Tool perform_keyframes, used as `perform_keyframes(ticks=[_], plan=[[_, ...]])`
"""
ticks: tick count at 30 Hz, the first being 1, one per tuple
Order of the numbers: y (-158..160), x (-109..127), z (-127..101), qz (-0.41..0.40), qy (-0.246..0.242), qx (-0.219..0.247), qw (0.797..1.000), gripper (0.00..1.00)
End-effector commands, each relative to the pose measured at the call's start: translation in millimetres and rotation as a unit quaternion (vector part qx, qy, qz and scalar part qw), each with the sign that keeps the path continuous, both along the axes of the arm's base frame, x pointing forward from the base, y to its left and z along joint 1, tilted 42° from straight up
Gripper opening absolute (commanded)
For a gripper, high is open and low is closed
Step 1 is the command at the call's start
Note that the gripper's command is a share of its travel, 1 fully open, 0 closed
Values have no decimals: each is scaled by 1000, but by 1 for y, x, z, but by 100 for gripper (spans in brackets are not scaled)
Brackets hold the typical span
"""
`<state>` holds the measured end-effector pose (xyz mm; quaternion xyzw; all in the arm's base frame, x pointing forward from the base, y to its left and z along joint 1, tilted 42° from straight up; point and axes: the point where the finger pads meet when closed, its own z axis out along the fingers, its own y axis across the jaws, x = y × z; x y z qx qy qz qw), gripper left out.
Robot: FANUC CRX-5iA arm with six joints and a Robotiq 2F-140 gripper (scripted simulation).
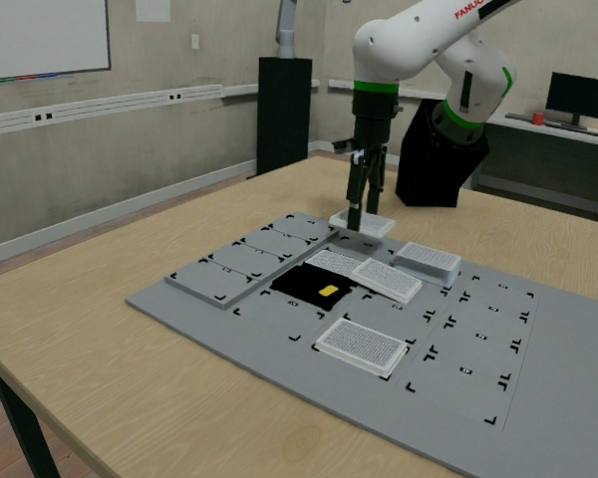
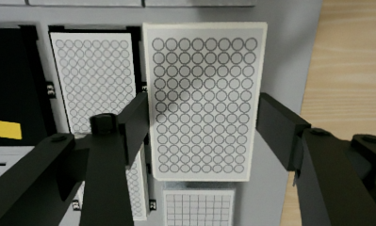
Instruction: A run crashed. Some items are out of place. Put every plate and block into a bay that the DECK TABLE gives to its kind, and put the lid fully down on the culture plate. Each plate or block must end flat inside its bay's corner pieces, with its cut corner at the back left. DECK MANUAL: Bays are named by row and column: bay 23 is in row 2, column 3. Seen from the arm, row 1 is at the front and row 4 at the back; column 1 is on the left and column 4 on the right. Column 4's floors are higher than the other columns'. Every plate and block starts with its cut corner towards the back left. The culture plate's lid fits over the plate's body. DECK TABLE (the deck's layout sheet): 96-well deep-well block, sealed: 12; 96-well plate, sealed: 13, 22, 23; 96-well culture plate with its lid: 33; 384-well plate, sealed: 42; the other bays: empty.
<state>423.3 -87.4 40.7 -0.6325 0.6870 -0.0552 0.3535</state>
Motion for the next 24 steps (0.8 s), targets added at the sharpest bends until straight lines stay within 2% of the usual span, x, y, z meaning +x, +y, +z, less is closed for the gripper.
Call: perform_keyframes(ticks=[1,24], plan=[[0,1,0,0,0,0,1000,10],[11,16,-20,0,0,0,1000,10]])
